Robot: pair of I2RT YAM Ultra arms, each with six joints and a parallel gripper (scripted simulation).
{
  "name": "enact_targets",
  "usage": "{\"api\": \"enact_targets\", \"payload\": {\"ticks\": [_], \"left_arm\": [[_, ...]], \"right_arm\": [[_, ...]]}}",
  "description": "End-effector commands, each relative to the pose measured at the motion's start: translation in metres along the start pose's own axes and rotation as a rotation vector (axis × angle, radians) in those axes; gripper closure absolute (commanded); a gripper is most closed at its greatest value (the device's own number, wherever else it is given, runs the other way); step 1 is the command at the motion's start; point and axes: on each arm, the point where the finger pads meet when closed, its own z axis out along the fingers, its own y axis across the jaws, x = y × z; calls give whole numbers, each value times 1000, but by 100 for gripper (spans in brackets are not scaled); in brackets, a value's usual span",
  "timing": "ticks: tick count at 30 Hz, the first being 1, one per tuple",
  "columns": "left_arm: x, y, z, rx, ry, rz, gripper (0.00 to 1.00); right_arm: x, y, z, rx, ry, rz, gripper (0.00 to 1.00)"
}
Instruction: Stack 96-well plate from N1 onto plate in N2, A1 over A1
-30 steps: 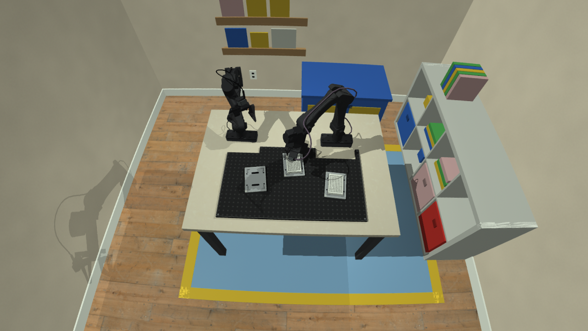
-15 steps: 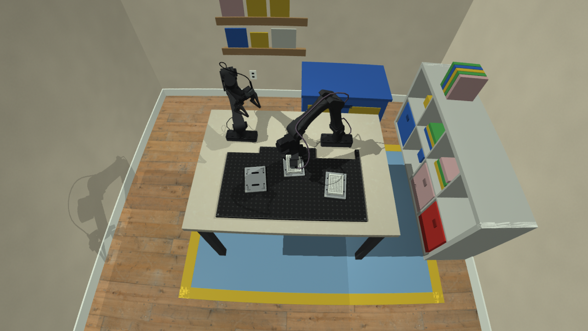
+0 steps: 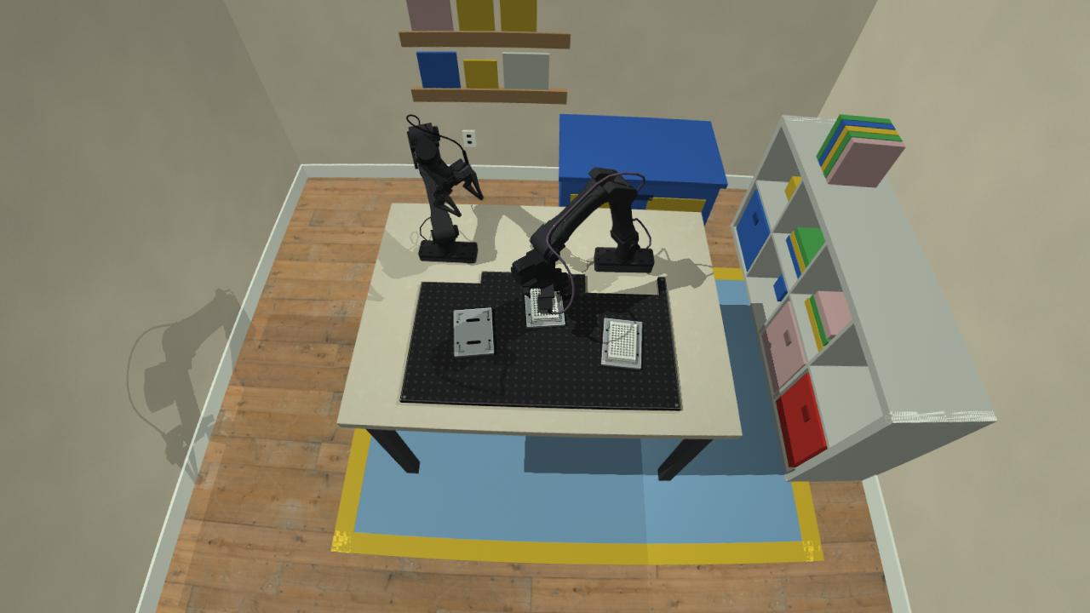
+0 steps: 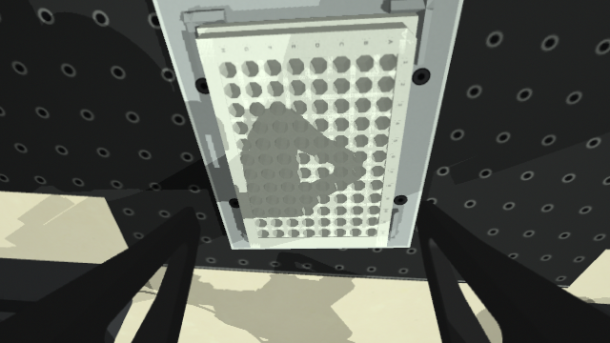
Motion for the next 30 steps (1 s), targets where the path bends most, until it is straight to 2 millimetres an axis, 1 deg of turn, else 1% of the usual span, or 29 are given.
{"api": "enact_targets", "payload": {"ticks": [1,6,9,12,23,26,28,30], "left_arm": [[-3,-3,5,16,-11,-9,0],[-3,-3,12,17,-11,-9,0],[-3,-4,11,23,-14,-9,0],[-3,-3,19,15,-10,-9,0],[-3,-3,35,15,-10,-9,0],[-3,-4,34,23,-14,-9,0],[-3,-3,40,15,-10,-9,0],[-4,-5,38,22,-14,-9,0]], "right_arm": [[-6,4,-7,-3,-18,-21,0],[-6,4,-7,-3,-18,-21,0],[-6,4,-7,-3,-18,-21,0],[-6,4,-7,-3,-18,-21,0],[-6,4,-7,-3,-18,-21,0],[-6,4,-7,-3,-18,-21,0],[-6,4,-7,-3,-18,-21,0],[-6,4,-7,-3,-18,-21,0]]}}
